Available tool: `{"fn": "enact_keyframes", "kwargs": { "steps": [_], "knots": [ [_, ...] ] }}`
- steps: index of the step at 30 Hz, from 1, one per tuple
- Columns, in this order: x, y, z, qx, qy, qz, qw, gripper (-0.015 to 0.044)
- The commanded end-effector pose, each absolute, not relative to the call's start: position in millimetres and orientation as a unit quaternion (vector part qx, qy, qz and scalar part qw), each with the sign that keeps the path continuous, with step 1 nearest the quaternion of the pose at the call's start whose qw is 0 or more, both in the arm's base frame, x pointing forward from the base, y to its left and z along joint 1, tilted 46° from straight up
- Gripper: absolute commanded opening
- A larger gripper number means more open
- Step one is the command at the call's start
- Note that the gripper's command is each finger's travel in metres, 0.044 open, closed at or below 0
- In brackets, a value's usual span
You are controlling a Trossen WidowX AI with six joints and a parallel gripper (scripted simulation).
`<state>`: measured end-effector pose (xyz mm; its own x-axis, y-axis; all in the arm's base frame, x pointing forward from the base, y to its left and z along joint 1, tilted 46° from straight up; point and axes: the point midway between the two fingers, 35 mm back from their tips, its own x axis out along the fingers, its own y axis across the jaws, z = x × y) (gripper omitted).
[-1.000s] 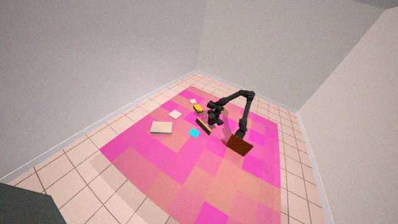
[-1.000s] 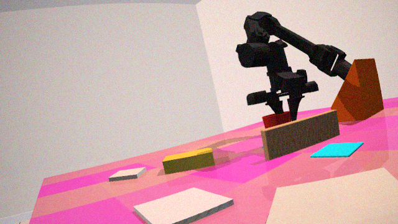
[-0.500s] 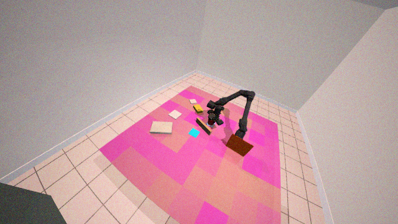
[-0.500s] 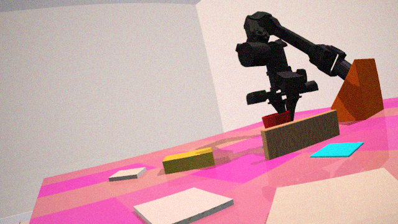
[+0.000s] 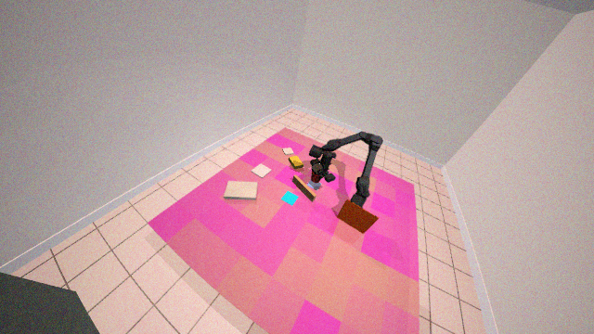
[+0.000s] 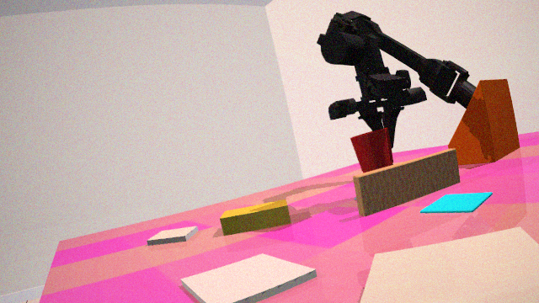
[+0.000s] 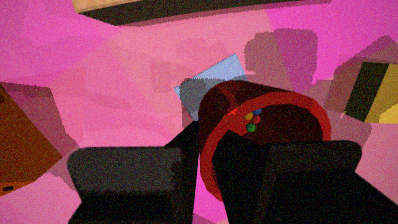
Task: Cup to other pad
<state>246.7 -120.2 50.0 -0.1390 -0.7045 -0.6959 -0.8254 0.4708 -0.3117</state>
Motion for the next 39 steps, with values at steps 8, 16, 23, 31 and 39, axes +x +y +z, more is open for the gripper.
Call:
{"fn": "enact_keyframes", "kwargs": {
  "steps": [8,16,23,31,39],
  "knots": [
    [253,-93,75,-0.51,0.751,0.071,0.414,0.0],
    [253,-91,77,-0.512,0.75,0.071,0.413,0.0],
    [253,-91,77,-0.512,0.75,0.071,0.413,0.0],
    [254,-90,76,-0.512,0.75,0.071,0.413,0.0],
    [260,-80,65,-0.511,0.75,0.071,0.414,0.0]
  ]
}}
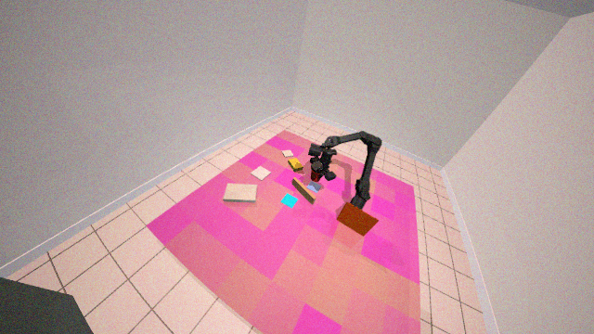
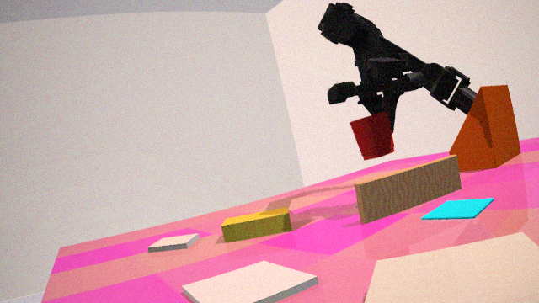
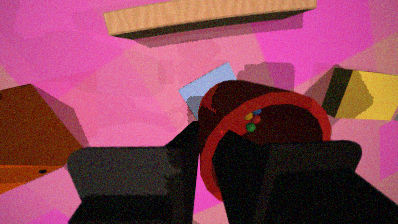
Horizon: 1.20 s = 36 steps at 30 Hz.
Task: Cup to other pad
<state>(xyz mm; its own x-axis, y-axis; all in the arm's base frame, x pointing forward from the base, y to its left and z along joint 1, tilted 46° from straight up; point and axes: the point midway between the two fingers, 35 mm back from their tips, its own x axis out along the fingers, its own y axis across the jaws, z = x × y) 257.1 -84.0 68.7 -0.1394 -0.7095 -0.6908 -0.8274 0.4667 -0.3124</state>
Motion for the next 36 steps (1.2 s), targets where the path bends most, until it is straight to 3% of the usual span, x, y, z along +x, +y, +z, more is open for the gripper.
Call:
{"fn": "enact_keyframes", "kwargs": {
  "steps": [1,36],
  "knots": [
    [261,-79,64,-0.511,0.75,0.071,0.414,0.0],
    [290,-34,15,-0.509,0.75,0.071,0.416,0.0]
  ]
}}
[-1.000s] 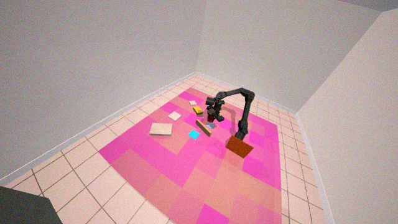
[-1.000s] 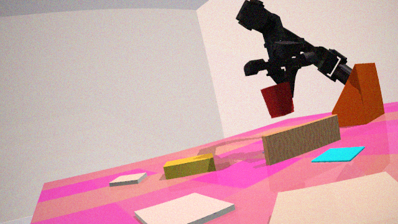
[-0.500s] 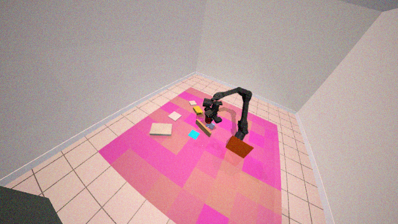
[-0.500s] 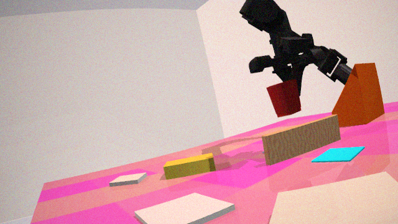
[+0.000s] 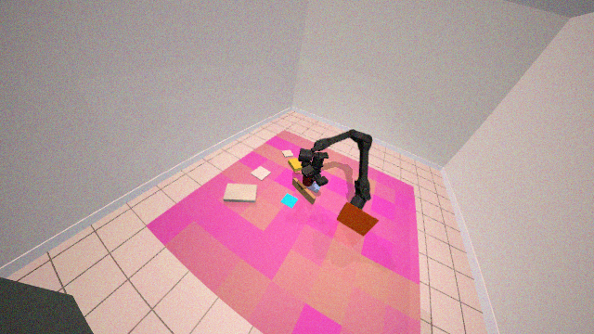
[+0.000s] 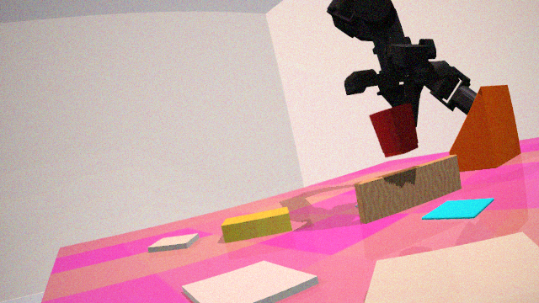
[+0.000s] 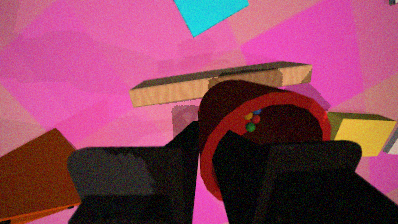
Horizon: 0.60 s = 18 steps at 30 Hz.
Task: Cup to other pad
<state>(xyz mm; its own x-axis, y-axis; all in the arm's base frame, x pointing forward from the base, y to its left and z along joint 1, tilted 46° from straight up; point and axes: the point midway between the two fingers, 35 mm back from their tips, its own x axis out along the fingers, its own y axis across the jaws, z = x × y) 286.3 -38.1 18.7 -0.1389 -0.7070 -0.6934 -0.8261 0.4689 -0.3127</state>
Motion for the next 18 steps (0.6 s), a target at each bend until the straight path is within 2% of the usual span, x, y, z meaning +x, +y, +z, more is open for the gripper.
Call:
{"fn": "enact_keyframes", "kwargs": {
  "steps": [1,18],
  "knots": [
    [290,-33,14,-0.509,0.75,0.071,0.416,0.0],
    [305,-11,-9,-0.509,0.75,0.072,0.417,0.0]
  ]
}}
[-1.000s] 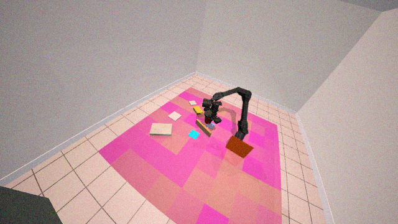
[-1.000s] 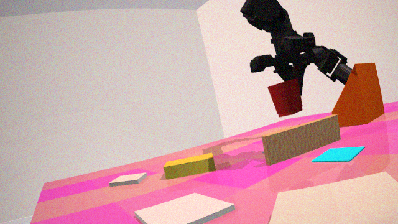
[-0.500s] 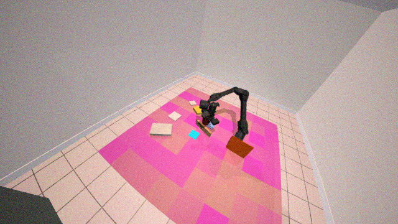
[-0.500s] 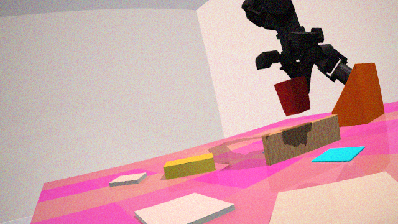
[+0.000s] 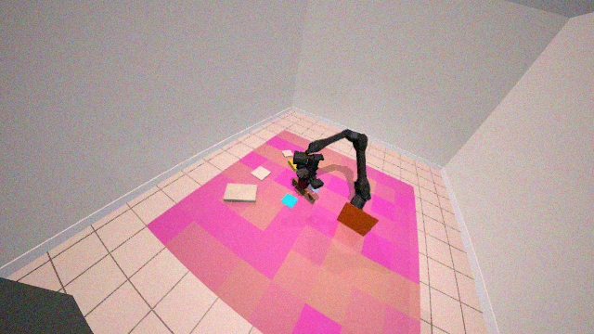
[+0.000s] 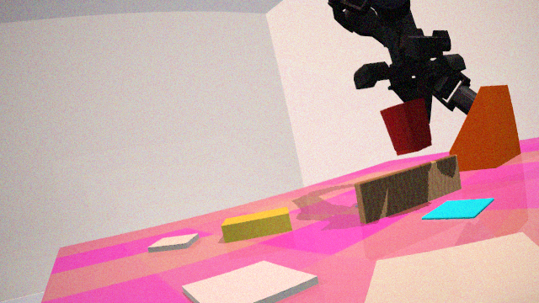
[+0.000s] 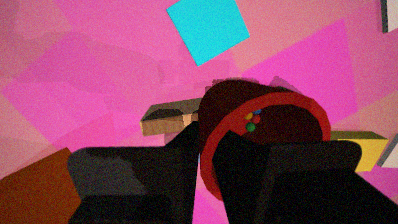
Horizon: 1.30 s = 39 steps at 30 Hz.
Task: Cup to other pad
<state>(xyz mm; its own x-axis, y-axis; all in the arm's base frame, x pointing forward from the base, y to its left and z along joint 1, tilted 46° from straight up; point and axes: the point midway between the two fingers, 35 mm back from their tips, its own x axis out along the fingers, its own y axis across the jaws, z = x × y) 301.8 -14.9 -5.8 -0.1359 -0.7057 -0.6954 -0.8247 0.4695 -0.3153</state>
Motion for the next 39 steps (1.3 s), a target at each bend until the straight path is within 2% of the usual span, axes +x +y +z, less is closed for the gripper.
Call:
{"fn": "enact_keyframes", "kwargs": {
  "steps": [1,39],
  "knots": [
    [305,-9,-11,-0.509,0.75,0.072,0.417,0.0],
    [336,39,-61,-0.508,0.749,0.072,0.419,0.0]
  ]
}}
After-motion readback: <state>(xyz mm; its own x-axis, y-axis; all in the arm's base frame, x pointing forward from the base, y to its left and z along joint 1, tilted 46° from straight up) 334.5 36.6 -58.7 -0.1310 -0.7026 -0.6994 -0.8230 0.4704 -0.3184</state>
